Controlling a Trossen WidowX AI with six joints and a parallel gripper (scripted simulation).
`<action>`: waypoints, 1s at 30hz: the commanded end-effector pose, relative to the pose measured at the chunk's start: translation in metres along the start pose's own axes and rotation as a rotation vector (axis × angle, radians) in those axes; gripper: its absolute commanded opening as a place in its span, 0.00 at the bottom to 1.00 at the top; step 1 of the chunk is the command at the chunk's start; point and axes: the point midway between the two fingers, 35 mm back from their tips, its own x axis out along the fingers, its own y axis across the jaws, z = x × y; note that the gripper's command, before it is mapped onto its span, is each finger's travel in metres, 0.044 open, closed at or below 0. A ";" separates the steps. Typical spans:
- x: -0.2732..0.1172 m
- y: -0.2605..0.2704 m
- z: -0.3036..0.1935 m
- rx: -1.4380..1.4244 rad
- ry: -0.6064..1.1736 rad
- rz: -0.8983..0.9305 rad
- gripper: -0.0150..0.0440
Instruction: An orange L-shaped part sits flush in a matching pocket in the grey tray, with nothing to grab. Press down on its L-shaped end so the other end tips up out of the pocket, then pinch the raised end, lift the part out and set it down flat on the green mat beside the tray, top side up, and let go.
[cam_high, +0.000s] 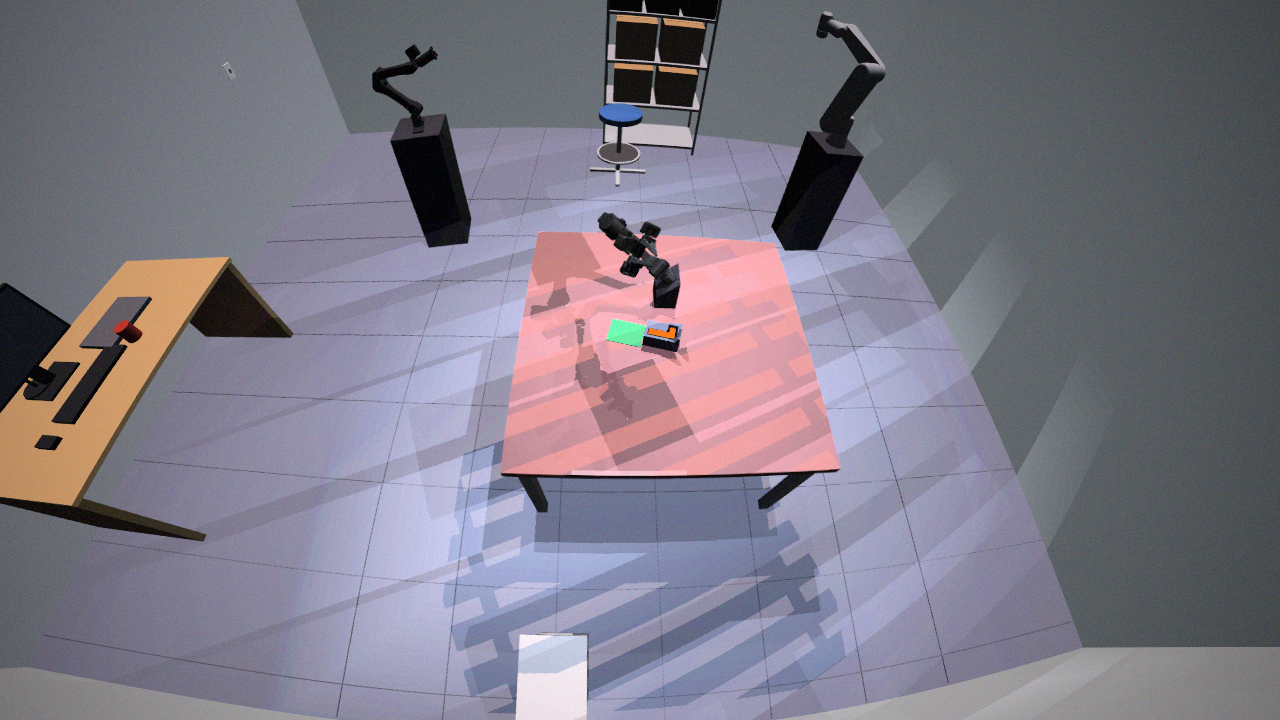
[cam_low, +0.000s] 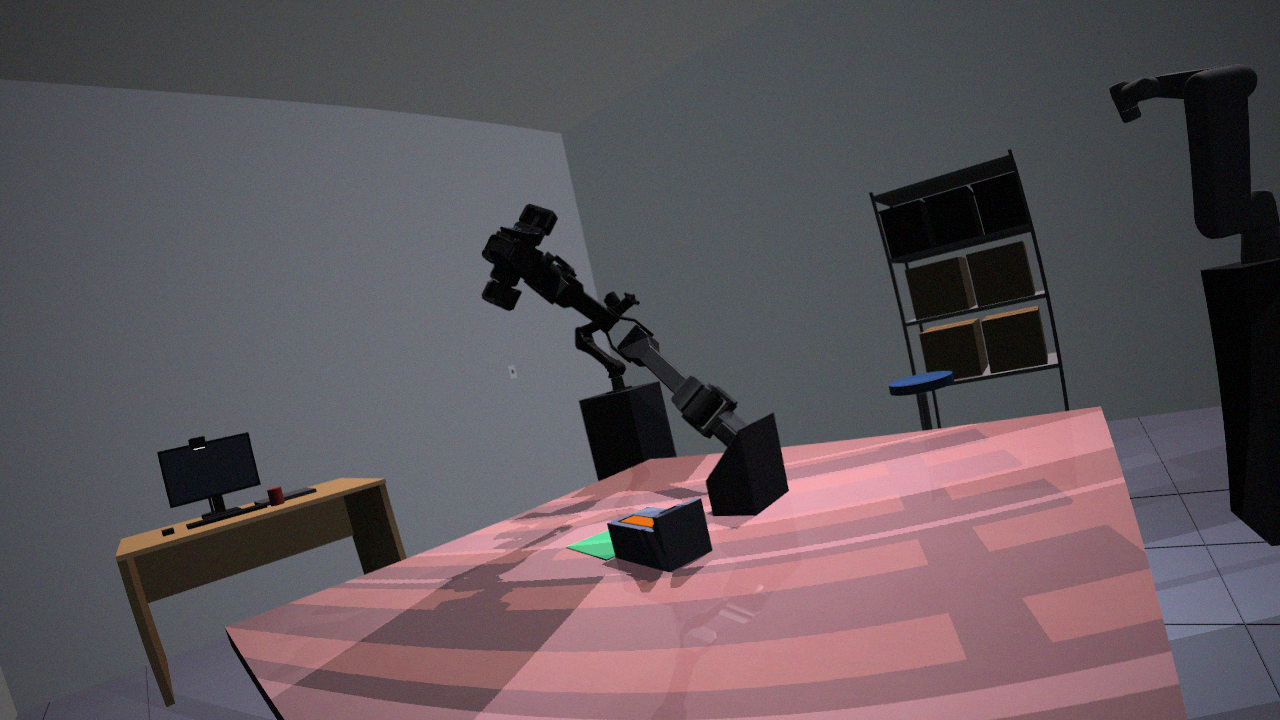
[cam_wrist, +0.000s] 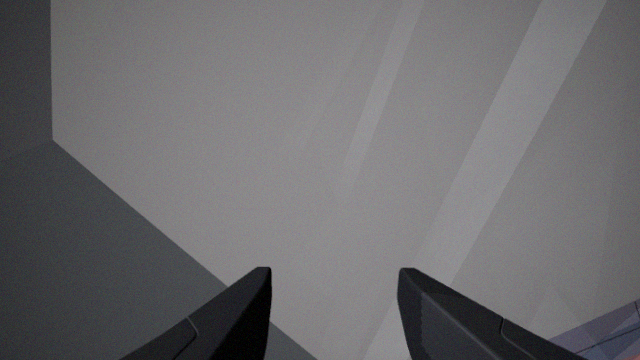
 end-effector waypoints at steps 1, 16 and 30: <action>0.031 -0.032 -0.063 0.064 0.203 -0.143 0.56; -0.027 -0.180 -0.343 -0.027 1.097 -1.188 0.56; -0.068 -0.245 -0.396 -0.159 1.198 -1.346 0.56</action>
